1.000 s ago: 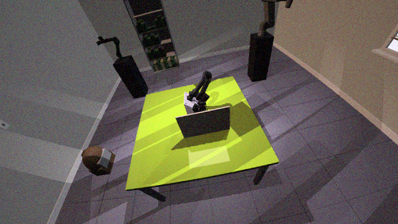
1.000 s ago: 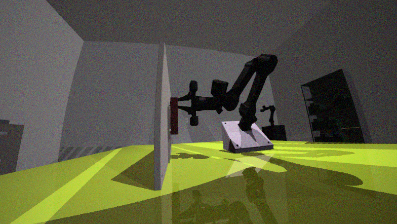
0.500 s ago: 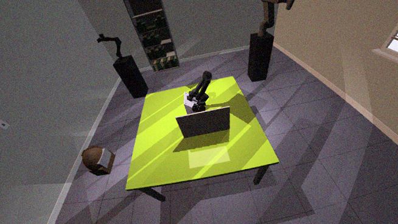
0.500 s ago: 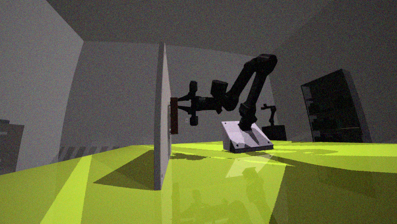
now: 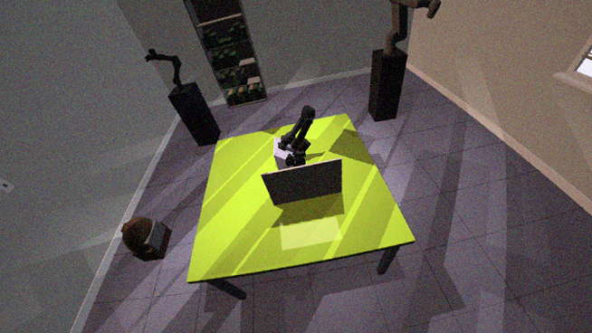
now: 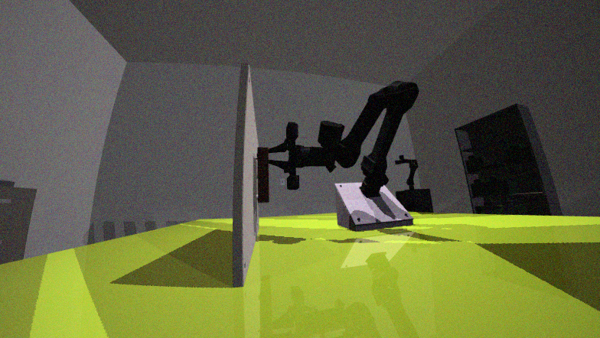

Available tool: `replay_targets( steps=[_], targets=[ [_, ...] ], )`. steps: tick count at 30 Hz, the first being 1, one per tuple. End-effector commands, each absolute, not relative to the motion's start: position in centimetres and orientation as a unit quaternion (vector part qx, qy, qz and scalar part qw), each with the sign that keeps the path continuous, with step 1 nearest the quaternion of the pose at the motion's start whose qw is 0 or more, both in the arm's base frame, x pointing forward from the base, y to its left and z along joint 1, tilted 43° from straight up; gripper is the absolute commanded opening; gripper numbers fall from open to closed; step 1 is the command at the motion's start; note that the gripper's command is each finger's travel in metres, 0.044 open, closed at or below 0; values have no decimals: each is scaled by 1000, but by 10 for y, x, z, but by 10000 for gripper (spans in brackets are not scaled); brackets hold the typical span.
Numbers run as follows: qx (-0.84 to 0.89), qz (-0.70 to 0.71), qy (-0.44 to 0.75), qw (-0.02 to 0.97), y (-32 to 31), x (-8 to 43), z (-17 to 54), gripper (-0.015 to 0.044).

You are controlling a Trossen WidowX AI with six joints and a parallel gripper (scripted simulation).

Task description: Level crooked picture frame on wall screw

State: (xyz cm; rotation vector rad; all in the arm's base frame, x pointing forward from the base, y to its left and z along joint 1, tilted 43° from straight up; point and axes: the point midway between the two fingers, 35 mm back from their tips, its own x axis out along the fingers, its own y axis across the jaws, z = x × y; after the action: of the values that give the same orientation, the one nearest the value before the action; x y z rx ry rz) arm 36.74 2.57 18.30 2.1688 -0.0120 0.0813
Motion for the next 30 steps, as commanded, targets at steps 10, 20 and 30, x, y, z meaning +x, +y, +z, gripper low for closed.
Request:
replay_targets(
  steps=[10,20,30],
  targets=[
    [885,34,-8,465,27,368,181,0],
    [884,35,-5,466,29,368,180,0],
    [885,35,-5,464,29,368,179,0]
  ],
)
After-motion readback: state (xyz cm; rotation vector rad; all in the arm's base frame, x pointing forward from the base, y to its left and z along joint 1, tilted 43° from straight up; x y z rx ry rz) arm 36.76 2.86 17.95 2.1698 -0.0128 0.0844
